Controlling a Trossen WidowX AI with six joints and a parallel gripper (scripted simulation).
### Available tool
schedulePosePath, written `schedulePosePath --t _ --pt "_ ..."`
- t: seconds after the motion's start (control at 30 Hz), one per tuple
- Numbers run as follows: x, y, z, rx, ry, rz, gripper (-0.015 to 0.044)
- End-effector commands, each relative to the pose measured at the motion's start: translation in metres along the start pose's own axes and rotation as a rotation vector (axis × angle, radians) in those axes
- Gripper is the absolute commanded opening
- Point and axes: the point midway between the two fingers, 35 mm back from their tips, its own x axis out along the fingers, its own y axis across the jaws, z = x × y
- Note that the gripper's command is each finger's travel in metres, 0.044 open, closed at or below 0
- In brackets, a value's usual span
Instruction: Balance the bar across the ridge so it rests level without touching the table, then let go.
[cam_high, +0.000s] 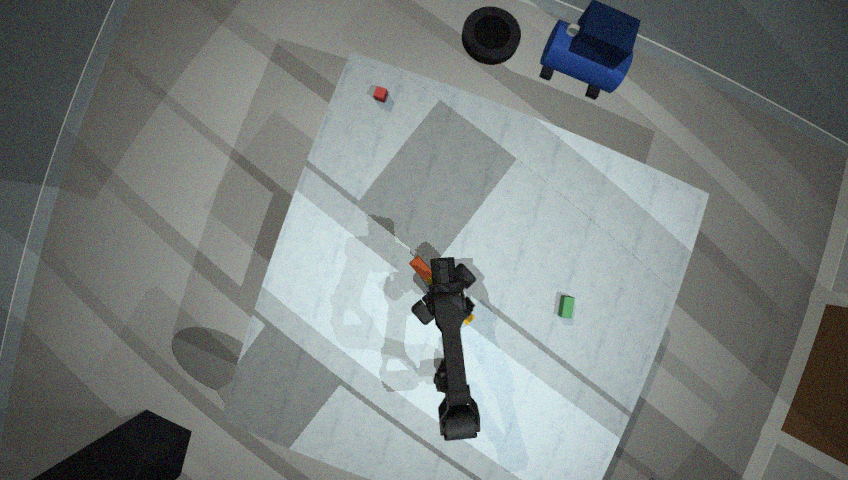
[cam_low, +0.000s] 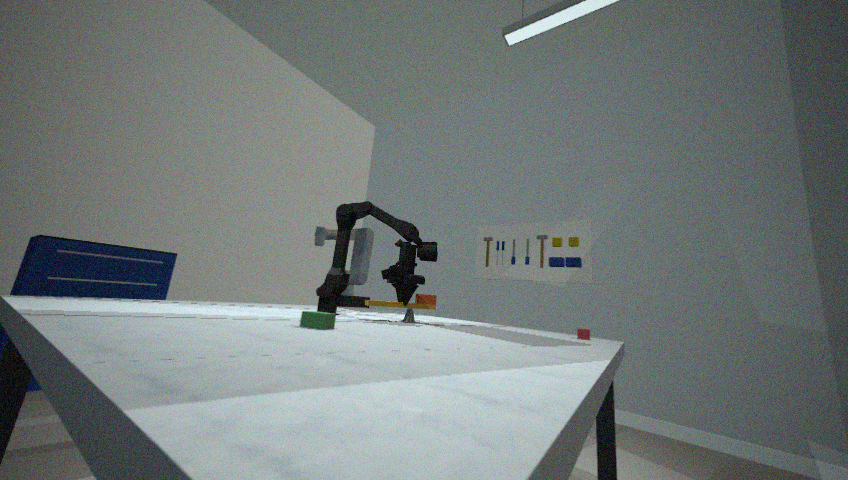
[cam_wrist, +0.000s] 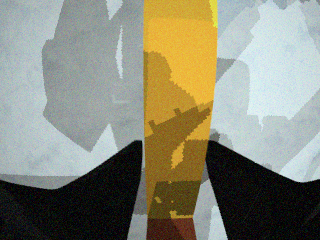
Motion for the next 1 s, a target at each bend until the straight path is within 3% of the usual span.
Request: schedulePosePath --t 0.0,0.17,0.5,0.63,0.87,0.97 --pt "0.000 0.000 0.000 0.000 0.000 0.000 0.0185" --pt "0.000 0.000 0.000 0.000 0.000 0.000 0.0185" --pt "0.000 0.000 0.000 0.000 0.000 0.000 0.0440" --pt "-0.008 0.001 -0.001 0.000 0.000 0.000 0.0440" --pt "-0.092 0.001 -0.001 0.000 0.000 0.000 0.0440" --pt "-0.100 0.000 0.000 0.000 0.000 0.000 0.0440"
